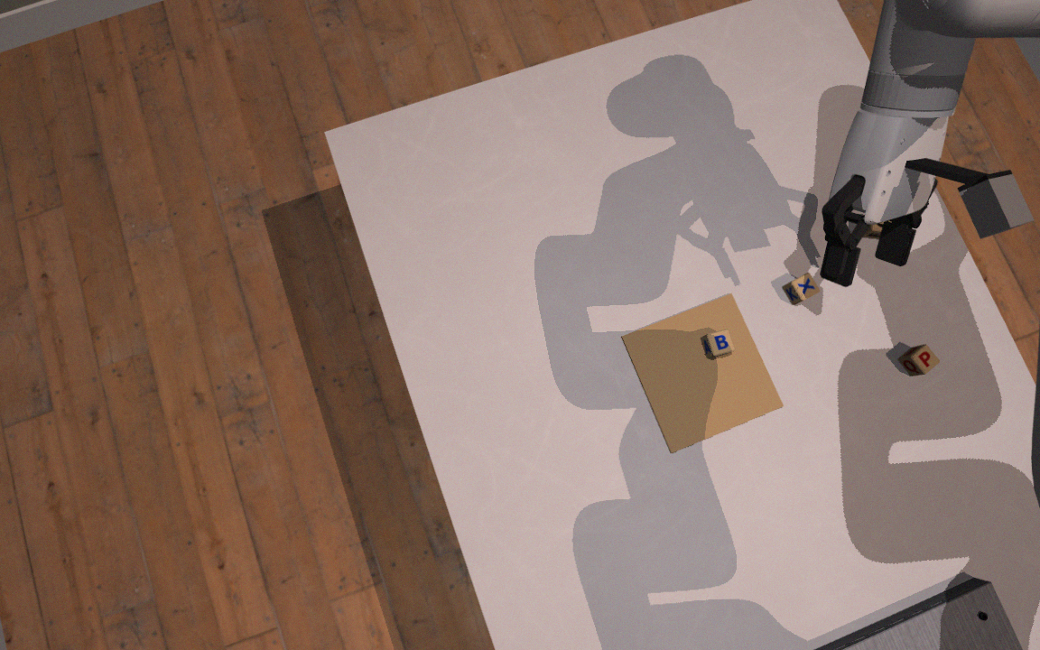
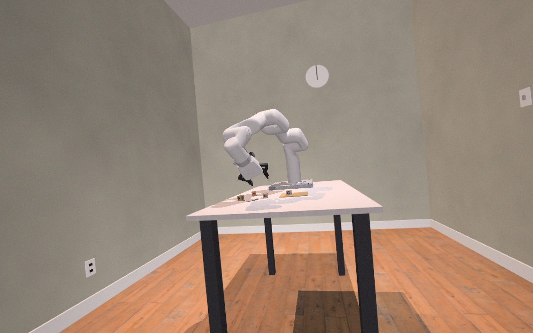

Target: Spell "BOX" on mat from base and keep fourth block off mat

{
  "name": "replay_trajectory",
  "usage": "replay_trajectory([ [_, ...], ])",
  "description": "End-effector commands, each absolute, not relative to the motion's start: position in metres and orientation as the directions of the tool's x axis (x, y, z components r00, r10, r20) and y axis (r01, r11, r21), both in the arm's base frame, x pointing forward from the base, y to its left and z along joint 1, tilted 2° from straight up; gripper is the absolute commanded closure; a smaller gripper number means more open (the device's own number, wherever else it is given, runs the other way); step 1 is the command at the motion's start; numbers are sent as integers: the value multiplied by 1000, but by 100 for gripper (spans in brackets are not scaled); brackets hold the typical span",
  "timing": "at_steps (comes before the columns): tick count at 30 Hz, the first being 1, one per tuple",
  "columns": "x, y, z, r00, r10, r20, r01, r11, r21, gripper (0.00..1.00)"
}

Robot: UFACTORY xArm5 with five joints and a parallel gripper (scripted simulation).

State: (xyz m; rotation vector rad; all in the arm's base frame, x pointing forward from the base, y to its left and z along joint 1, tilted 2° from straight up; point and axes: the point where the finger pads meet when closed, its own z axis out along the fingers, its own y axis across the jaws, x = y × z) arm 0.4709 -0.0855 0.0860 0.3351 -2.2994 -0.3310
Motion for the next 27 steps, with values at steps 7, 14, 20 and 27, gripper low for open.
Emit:
replay_trajectory([
  [7,472,-86,88,-669,-338,662,-139,932,336,0],
  [14,470,-90,88,-684,-294,668,-107,946,306,0],
  [20,460,-102,90,-723,-141,676,4,978,208,0],
  [27,449,-112,90,-740,-12,672,102,986,130,0],
])
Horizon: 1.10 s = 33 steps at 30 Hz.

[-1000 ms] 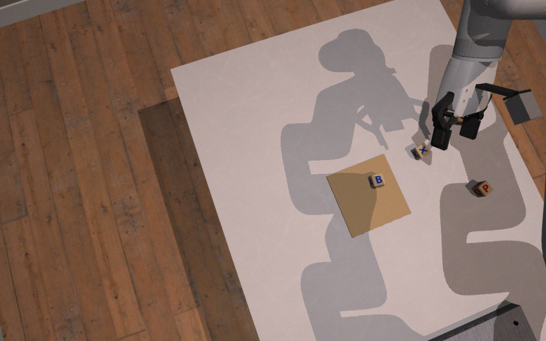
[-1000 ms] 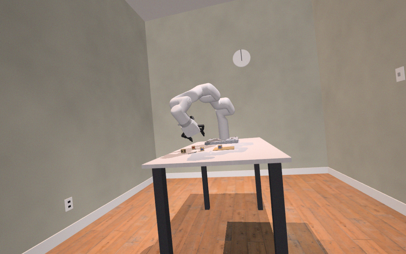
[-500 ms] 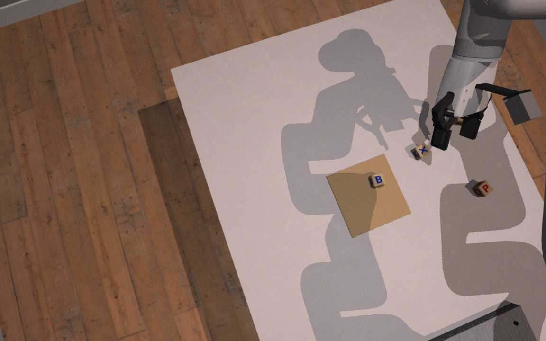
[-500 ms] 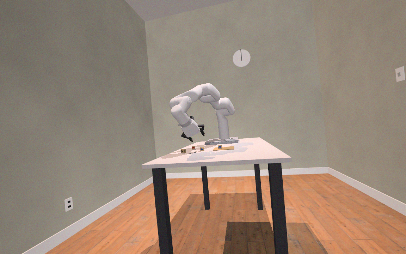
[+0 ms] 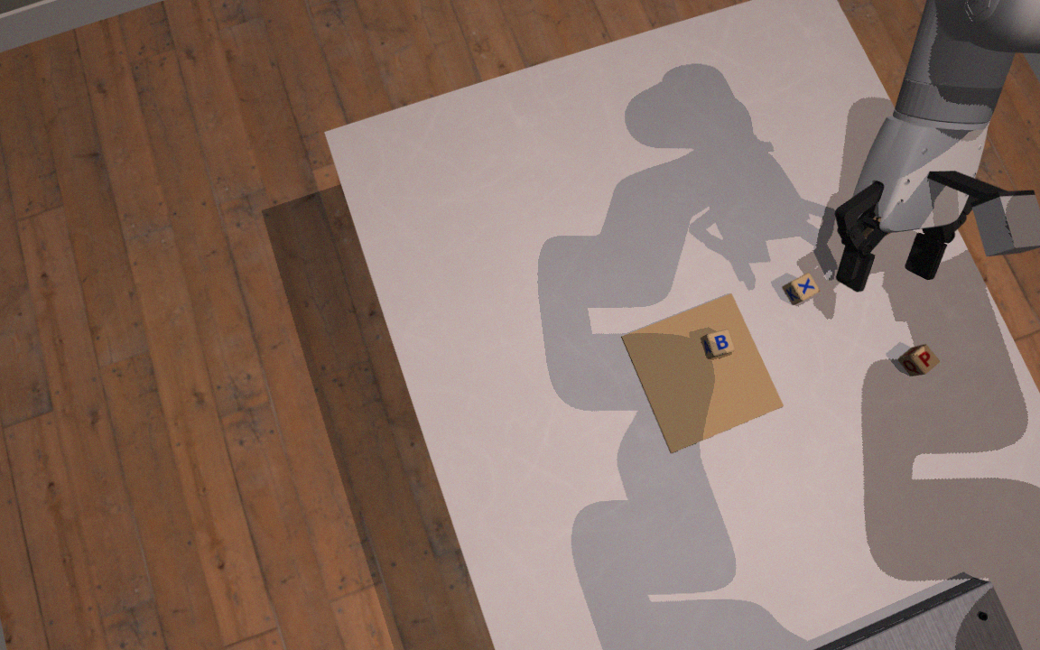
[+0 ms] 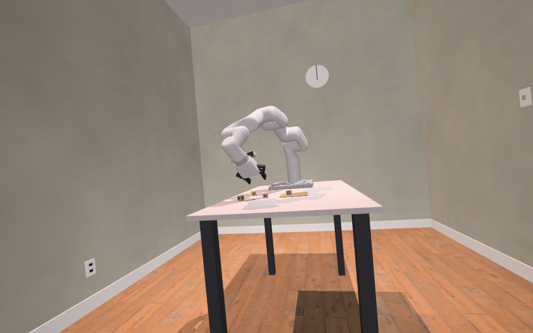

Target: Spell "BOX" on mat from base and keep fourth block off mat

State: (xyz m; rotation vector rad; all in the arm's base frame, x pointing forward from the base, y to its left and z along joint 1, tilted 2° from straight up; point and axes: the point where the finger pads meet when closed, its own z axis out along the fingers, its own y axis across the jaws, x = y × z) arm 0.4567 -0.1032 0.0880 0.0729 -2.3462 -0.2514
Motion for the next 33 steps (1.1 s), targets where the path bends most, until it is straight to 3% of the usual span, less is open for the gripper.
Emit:
replay_trajectory([
  [1,448,-113,90,-741,3,671,114,986,121,0],
  [10,430,-124,91,-739,179,650,252,967,21,0],
  [12,430,-124,91,-739,179,650,252,967,21,0],
  [13,424,-127,90,-732,235,639,298,954,-10,0],
  [33,373,-141,86,-616,577,536,583,792,-182,0],
])
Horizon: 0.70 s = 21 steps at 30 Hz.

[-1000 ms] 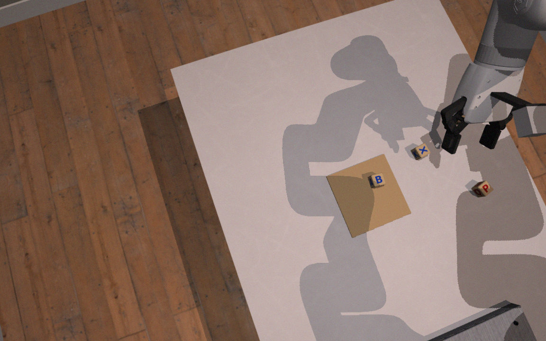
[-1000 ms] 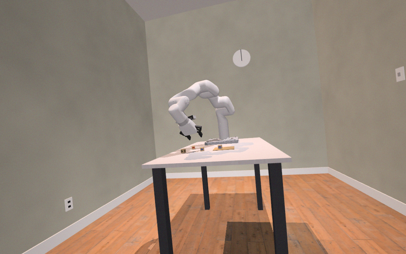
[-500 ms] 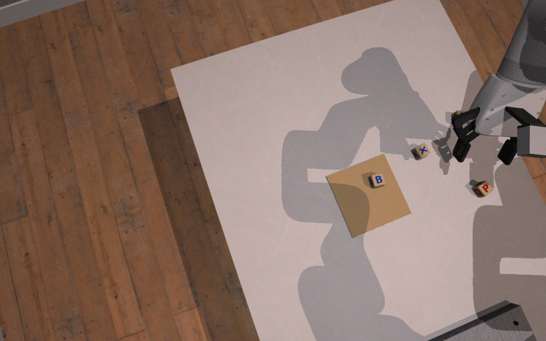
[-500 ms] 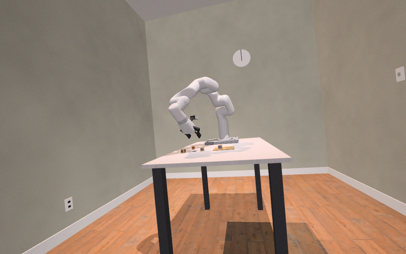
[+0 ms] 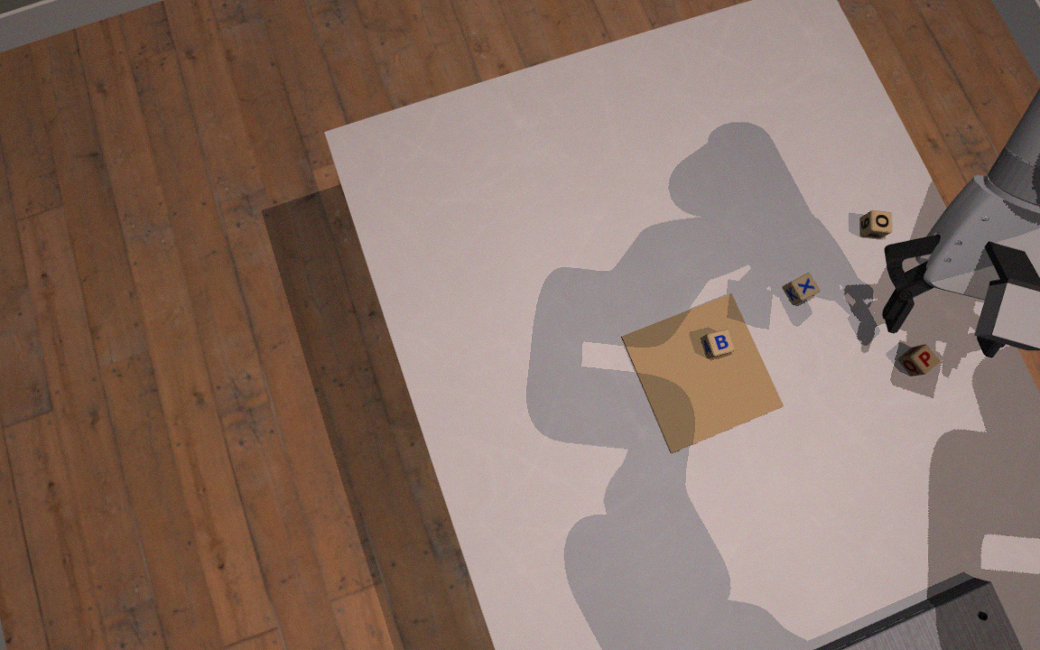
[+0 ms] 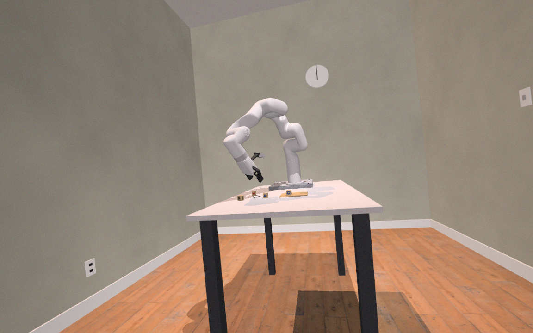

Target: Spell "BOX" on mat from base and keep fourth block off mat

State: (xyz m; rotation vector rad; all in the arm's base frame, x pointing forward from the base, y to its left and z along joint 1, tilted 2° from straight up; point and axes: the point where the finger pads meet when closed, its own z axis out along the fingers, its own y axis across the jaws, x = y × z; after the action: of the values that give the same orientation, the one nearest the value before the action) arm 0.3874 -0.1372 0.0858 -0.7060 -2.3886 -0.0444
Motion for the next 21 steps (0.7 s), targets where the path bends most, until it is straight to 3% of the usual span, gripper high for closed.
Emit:
replay_trajectory([
  [1,370,-142,85,-607,592,529,596,780,-189,0],
  [6,359,-143,83,-571,648,504,645,734,-214,0],
  [21,359,-143,83,-570,649,503,645,733,-214,0],
])
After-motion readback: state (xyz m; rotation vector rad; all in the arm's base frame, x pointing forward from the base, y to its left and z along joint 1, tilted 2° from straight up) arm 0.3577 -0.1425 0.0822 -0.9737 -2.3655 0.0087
